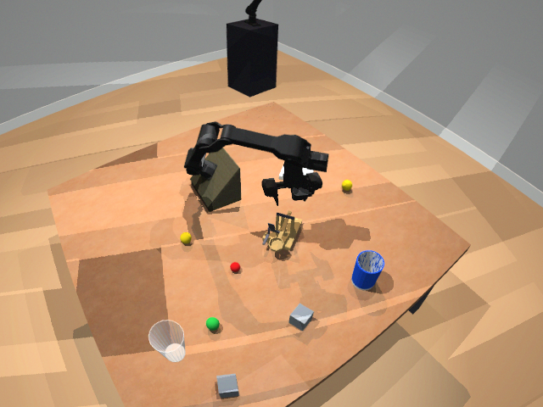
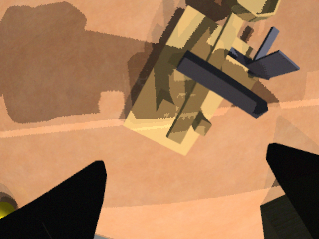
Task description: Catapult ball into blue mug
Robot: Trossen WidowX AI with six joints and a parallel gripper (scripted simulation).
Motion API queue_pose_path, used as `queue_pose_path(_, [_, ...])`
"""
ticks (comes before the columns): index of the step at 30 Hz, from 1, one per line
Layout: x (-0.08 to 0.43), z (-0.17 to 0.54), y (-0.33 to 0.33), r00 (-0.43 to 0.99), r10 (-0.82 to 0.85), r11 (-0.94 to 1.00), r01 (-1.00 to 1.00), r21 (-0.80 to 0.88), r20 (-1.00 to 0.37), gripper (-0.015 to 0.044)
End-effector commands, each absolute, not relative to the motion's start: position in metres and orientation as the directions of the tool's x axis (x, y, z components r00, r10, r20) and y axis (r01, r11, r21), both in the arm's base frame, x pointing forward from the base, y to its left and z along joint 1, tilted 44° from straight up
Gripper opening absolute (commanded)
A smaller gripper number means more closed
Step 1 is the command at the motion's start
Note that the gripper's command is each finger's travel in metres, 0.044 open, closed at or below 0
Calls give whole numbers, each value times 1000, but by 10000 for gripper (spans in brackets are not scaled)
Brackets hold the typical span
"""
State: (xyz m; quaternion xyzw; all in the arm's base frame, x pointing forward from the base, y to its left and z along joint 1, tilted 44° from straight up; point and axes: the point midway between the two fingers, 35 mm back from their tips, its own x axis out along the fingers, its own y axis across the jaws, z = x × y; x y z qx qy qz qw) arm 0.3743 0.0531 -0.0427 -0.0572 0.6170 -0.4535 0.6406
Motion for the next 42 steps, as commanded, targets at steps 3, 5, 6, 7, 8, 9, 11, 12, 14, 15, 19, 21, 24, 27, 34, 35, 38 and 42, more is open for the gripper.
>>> queue_pose_path(3, [373,-43,53,-178,-654,675,301,-673,-735,440])
queue_pose_path(5, [373,-43,53,-178,-654,697,236,-677,-735,440])
queue_pose_path(6, [373,-43,53,-178,-654,707,202,-678,-735,440])
queue_pose_path(7, [373,-43,53,-178,-654,716,169,-678,-735,440])
queue_pose_path(8, [373,-43,53,-178,-654,724,135,-677,-735,440])
queue_pose_path(9, [373,-43,53,-178,-654,731,101,-675,-735,440])
queue_pose_path(11, [373,-43,53,-178,-654,743,33,-669,-735,440])
queue_pose_path(12, [373,-43,54,-178,-654,747,-1,-665,-735,440])
queue_pose_path(14, [372,-43,54,-178,-654,754,-69,-654,-735,440])
queue_pose_path(15, [372,-43,54,-179,-654,755,-103,-647,-735,440])
queue_pose_path(19, [372,-42,54,-179,-654,754,-238,-613,-735,440])
queue_pose_path(21, [372,-42,54,-179,-654,747,-303,-591,-735,440])
queue_pose_path(24, [372,-42,54,-179,-654,731,-399,-554,-735,440])
queue_pose_path(27, [372,-42,54,-179,-654,707,-490,-510,-735,440])
queue_pose_path(34, [372,-41,55,-180,-654,622,-681,-387,-734,440])
queue_pose_path(35, [372,-41,55,-180,-654,606,-705,-368,-734,440])
queue_pose_path(38, [372,-41,55,-180,-655,556,-772,-306,-734,440])
queue_pose_path(42, [372,-41,55,-180,-655,480,-849,-220,-734,440])
